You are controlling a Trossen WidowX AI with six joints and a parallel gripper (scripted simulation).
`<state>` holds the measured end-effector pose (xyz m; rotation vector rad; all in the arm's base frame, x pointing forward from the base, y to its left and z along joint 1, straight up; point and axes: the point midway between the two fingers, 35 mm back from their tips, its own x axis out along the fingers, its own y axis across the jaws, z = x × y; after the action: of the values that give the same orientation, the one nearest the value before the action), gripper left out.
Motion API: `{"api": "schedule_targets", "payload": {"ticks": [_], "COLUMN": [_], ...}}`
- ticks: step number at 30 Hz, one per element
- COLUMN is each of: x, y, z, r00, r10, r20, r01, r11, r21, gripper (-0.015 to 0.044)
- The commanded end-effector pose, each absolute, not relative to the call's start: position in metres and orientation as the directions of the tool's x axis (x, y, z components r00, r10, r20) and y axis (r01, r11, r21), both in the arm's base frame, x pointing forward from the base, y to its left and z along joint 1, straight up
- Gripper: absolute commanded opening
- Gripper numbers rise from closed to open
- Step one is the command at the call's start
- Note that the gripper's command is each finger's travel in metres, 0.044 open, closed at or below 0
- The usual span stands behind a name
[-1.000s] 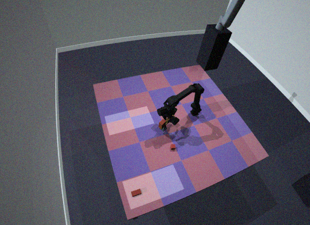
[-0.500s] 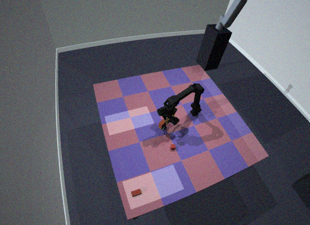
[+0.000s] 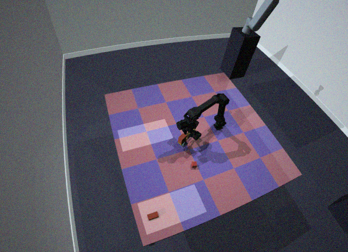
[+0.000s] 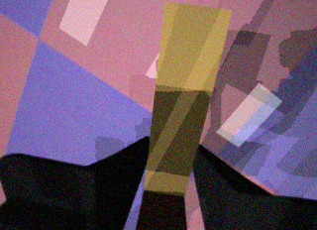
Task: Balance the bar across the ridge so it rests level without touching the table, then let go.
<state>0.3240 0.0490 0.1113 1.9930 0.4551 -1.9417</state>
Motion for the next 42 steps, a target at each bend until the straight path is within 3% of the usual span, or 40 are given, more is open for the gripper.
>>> {"api": "schedule_targets", "payload": {"ticks": [1, 42], "x": [0.3242, 0.3237], "y": [0.0489, 0.0487], "z": [0.1107, 0.1072], "r00": [0.027, 0.027], "r10": [0.004, 0.004], "r20": [-1.000, -1.000], "r01": [0.439, 0.439], "r11": [-0.899, -0.899], "r21": [0.008, 0.008], "gripper": [0.0000, 0.0000]}}
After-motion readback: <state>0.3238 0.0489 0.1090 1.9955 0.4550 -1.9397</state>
